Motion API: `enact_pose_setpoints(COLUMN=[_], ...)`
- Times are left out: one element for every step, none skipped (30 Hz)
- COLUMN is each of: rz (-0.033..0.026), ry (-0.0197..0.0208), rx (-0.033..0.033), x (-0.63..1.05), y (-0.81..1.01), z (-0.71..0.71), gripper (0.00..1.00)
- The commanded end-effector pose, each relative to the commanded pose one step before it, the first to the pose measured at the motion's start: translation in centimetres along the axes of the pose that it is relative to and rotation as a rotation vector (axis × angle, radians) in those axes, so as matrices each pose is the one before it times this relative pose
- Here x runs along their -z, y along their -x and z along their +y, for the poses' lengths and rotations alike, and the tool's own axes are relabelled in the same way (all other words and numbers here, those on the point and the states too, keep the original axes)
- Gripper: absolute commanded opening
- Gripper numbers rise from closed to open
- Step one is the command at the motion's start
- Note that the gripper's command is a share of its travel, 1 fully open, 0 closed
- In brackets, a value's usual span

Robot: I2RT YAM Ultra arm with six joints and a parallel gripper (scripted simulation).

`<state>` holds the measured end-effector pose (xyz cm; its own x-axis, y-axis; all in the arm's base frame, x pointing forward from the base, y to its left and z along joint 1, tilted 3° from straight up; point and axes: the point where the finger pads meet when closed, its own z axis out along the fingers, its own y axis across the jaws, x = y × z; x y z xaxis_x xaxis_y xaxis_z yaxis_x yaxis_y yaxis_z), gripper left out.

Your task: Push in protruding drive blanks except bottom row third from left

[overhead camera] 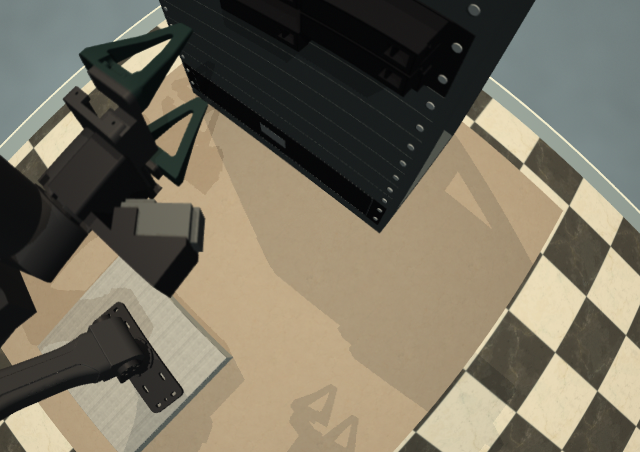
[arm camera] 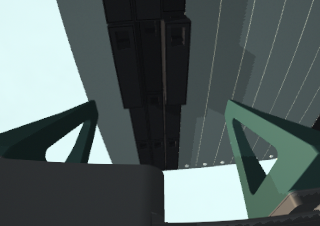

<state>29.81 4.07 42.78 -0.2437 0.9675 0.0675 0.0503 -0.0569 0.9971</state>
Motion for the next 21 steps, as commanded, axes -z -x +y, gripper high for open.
enact_pose_setpoints(rz=[-0.06447, -0.00001, -0.00001, 0.00000, 0.00000, 0.00000, 0.00000, 0.00034, 0.00064, -0.00052, -0.00549, -0.00133, -0.00007, 0.00000, 0.00000, 0.00000, 0.00000, 0.00000, 0.00000, 0.00000, 0.00000], ry=[0.08123, 0.00003, 0.00002, 0.00002, 0.00001, 0.00001, 0.00000, 0.01074, 0.02002, 0.00333, -0.00380, -0.00650, -0.00235, -0.00001, 0.00000, 0.00000, 0.00001, 0.00000, 0.00000, 0.00000, 0.00000], rx=[0.04129, -0.00021, -0.00017, -0.00013, -0.00009, -0.00006, -0.00003, 0.00117, 0.00220, 0.00041, -0.00003, -0.00064, -0.00026, 0.00000, 0.00000, 0.00000, 0.00000, 0.00000, 0.00000, 0.00000, 0.00000], x=[-0.383, -0.289, -0.239, -0.192, -0.139, -0.090, -0.049, 0.336, 0.662, 0.110, -0.121, -0.213, -0.077, 0.000, 0.000, 0.000, 0.000, 0.000, 0.000, 0.000, 0.000], y=[0.341, -0.130, -0.109, -0.085, -0.063, -0.041, -0.023, -0.059, -0.094, 0.004, 0.182, 0.065, 0.011, 0.000, 0.000, 0.000, 0.000, 0.000, 0.000, 0.000, 0.000], z=[3.147, 0.044, 0.036, 0.030, 0.021, 0.013, 0.007, 0.335, 0.616, 0.103, -0.118, -0.203, -0.073, 0.000, 0.000, 0.000, 0.000, 0.000, 0.000, 0.000, 0.000], gripper=[1.00, 1.00, 1.00, 1.00, 1.00, 1.00, 1.00, 1.00, 1.00, 1.00, 1.00, 1.00, 1.00, 1.00, 1.00, 1.00, 1.00, 1.00, 1.00, 1.00, 1.00])
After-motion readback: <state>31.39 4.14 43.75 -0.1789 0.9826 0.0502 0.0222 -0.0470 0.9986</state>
